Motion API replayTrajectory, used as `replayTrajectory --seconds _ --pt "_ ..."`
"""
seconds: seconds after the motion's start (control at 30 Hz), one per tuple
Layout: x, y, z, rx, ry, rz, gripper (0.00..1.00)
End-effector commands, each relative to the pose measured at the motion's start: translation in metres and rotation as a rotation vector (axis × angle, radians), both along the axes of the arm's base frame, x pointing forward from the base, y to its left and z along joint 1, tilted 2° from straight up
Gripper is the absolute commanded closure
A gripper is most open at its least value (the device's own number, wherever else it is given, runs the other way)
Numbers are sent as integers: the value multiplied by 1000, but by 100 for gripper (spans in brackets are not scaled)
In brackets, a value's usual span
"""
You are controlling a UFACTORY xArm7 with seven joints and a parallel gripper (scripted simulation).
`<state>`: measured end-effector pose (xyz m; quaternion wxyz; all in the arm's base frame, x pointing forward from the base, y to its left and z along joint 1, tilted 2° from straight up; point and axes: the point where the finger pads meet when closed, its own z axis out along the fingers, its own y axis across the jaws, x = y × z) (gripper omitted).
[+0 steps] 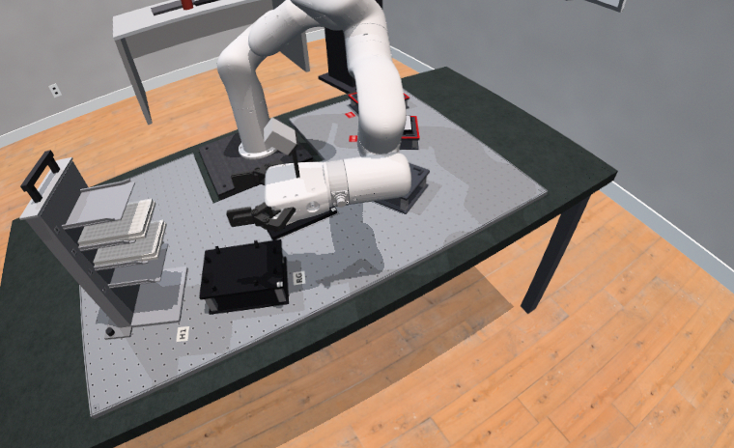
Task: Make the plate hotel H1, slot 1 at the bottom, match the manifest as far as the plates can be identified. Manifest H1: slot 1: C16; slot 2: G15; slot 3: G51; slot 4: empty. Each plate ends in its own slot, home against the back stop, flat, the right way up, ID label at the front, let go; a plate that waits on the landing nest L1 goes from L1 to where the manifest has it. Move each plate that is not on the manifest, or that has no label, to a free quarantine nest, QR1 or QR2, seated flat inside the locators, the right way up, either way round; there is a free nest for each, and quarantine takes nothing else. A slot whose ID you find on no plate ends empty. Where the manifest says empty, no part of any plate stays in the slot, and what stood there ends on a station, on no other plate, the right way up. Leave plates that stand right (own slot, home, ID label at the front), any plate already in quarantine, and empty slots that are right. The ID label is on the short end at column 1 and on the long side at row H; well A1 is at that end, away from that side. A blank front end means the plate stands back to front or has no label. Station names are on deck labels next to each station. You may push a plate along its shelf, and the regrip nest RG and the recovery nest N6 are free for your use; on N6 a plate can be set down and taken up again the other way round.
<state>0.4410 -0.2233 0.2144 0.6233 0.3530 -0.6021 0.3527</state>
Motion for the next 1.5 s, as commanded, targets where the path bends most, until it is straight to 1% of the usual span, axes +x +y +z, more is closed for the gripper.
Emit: replayTrajectory --seconds 0.0,1.33,1.43,1.47 --pt "4 5 2 -1 -4 0 0" --pt "34 57 0 -1 -4 0 0" --pt "34 57 0 -1 -4 0 0" --pt "34 57 -2 -1 -4 0 0"
